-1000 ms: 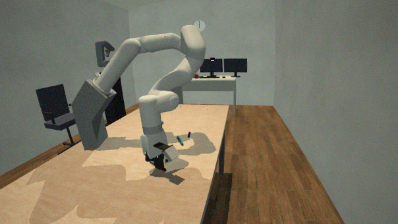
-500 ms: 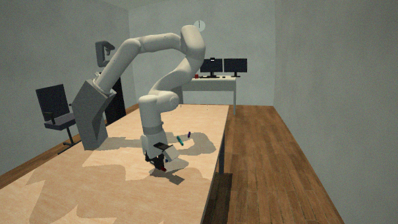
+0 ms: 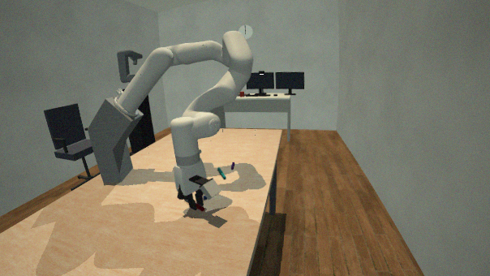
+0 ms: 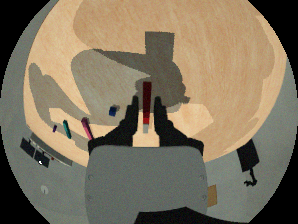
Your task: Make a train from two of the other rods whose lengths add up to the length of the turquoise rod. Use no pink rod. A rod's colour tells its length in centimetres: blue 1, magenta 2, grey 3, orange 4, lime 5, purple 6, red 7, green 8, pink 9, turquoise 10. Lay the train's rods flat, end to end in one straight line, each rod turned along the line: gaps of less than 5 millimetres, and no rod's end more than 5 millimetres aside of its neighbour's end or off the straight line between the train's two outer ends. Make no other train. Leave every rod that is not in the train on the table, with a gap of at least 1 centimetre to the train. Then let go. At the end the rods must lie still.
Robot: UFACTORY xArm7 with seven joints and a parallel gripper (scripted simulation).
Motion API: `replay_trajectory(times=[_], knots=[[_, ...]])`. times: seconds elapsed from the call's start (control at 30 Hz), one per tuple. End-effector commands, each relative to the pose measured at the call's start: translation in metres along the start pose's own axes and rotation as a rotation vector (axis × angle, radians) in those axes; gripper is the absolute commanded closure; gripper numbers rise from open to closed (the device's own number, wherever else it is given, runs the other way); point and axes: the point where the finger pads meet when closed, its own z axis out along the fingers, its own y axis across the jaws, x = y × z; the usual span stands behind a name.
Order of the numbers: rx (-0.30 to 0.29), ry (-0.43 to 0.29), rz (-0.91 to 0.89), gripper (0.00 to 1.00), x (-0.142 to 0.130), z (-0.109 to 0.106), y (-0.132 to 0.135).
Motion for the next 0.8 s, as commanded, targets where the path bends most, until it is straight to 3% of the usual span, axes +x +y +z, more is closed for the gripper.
replay_trajectory(times=[0.0, 0.33, 0.77], knots=[[-0.002, 0.003, 0.001, 0.76, 0.001, -0.001, 0.001], [-0.002, 0.003, 0.001, 0.76, 0.001, -0.007, 0.001], [-0.002, 0.003, 0.001, 0.76, 0.001, -0.058, 0.001]])
